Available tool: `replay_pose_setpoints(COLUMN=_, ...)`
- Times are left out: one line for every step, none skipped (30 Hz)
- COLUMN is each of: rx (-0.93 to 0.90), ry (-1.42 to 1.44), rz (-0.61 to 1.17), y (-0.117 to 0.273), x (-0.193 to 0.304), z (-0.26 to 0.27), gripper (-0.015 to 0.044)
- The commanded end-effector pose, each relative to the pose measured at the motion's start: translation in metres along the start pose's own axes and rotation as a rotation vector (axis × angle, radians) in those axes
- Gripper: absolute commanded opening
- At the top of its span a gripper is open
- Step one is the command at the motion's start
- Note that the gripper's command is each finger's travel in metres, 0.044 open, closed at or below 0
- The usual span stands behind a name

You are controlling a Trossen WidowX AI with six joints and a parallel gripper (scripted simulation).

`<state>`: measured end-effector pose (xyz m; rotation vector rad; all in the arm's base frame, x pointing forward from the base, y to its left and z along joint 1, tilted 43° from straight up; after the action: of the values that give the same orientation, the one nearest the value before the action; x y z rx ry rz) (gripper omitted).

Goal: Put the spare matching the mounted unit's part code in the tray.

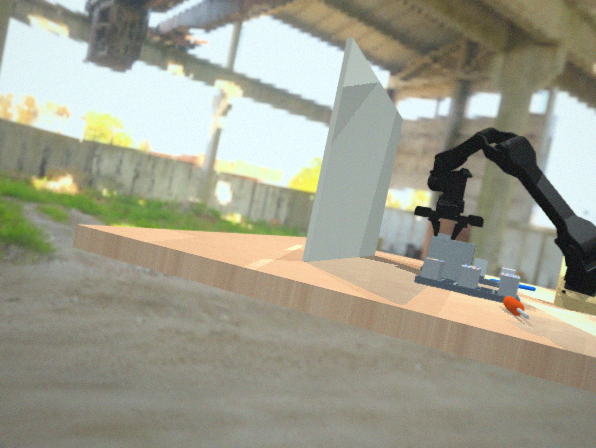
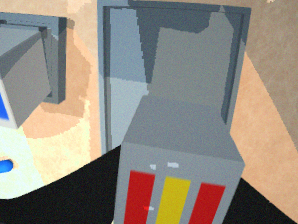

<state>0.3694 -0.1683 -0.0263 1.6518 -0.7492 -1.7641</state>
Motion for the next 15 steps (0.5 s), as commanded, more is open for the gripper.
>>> replay_pose_setpoints(rx=0.004, ry=-0.004, rz=-0.004, y=-0.0024, x=-0.0004, z=-0.0001, gripper=0.0)
replay_pose_setpoints(rx=0.004, ry=-0.004, rz=-0.004, y=-0.0032, x=-0.0004, z=0.0, gripper=0.0)
replay_pose_setpoints(rx=0.004, ry=-0.004, rz=-0.004, y=-0.0039, x=-0.0005, z=0.0, gripper=0.0)
replay_pose_setpoints(rx=0.004, ry=-0.004, rz=-0.004, y=-0.0046, x=-0.0005, z=0.0, gripper=0.0)
replay_pose_setpoints(rx=0.004, ry=-0.004, rz=-0.004, y=-0.0053, x=-0.0005, z=0.0, gripper=0.0)
replay_pose_setpoints(rx=0.004, ry=-0.004, rz=-0.004, y=-0.006, x=-0.0005, z=0.0001, gripper=0.0)
replay_pose_setpoints(rx=0.004, ry=-0.004, rz=-0.004, y=-0.0067, x=-0.0005, z=0.0001, gripper=0.0)
replay_pose_setpoints(rx=0.004, ry=-0.004, rz=-0.004, y=-0.0074, x=-0.0006, z=0.0001, gripper=0.0)
replay_pose_setpoints(rx=0.004, ry=-0.004, rz=-0.004, y=-0.0081, x=-0.0006, z=0.0002, gripper=0.0)
replay_pose_setpoints(rx=0.004, ry=-0.004, rz=-0.004, y=-0.0088, x=-0.0006, z=0.0002, gripper=0.0)
replay_pose_setpoints(rx=0.004, ry=-0.004, rz=-0.005, y=-0.0095, x=-0.0006, z=0.0002, gripper=0.0)
replay_pose_setpoints(rx=0.004, ry=-0.004, rz=-0.005, y=-0.0102, x=-0.0007, z=0.0003, gripper=0.0)
replay_pose_setpoints(rx=0.004, ry=-0.004, rz=-0.005, y=-0.011, x=-0.0007, z=0.0003, gripper=0.0)
replay_pose_setpoints(rx=0.004, ry=-0.004, rz=-0.005, y=-0.0117, x=-0.0007, z=0.0004, gripper=0.0)
replay_pose_setpoints(rx=0.004, ry=-0.004, rz=-0.005, y=-0.0124, x=-0.0008, z=0.0004, gripper=0.0)
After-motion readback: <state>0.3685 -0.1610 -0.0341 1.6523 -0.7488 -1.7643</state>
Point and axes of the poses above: the point midway between the two fingers, 35 mm back from their tips, its own y axis back along the fingers, its own z axis across the jaws, x = y × z, the point moved 6 cm from there along y, back along the fingers, and after that the axes turned 10 degrees about -y, right-handed, at the moved point
